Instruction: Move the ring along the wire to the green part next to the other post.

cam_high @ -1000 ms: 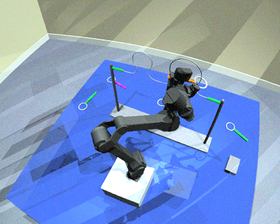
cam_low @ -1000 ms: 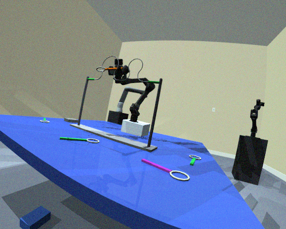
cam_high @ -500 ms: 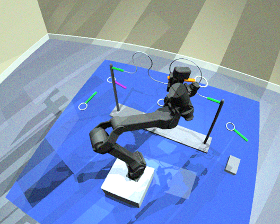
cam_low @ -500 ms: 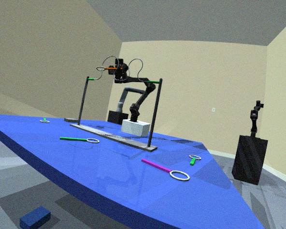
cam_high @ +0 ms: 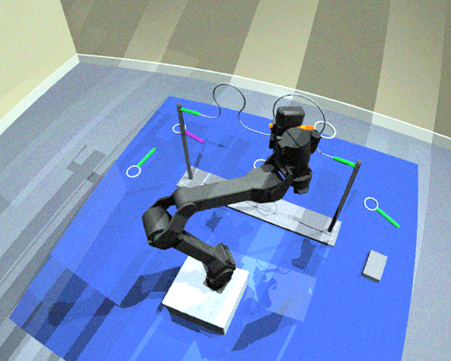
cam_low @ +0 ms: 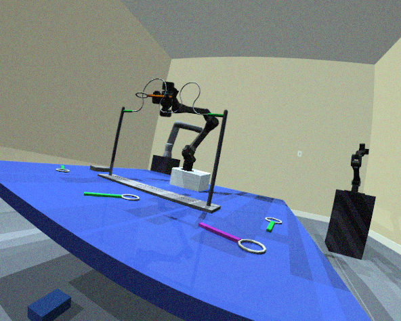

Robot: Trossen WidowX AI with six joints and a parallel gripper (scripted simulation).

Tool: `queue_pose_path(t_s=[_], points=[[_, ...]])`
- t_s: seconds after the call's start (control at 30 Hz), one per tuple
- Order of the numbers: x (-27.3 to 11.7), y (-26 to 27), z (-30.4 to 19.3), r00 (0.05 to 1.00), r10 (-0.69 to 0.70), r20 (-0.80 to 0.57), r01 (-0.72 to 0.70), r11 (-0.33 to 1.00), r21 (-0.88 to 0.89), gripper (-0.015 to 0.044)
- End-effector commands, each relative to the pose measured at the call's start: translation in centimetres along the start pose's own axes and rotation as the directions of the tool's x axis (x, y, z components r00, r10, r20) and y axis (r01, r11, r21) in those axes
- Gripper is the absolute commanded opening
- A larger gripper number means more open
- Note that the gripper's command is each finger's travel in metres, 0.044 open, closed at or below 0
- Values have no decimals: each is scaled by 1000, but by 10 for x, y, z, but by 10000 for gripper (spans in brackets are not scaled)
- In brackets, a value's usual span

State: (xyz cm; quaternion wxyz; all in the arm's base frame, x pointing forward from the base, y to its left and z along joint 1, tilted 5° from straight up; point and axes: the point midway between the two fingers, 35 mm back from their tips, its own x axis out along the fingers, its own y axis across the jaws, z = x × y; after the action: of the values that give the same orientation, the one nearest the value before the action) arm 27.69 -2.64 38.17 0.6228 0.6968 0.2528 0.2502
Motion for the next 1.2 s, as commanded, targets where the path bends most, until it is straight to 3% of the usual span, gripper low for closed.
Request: queue_pose_path(t_s=[0.0, 1.17], points=[[0, 3, -4, 1000, -9, -3, 9, 999, -33, -150], [0, -14, -2, 962, -255, 98, 273, 888, -371, -150]])
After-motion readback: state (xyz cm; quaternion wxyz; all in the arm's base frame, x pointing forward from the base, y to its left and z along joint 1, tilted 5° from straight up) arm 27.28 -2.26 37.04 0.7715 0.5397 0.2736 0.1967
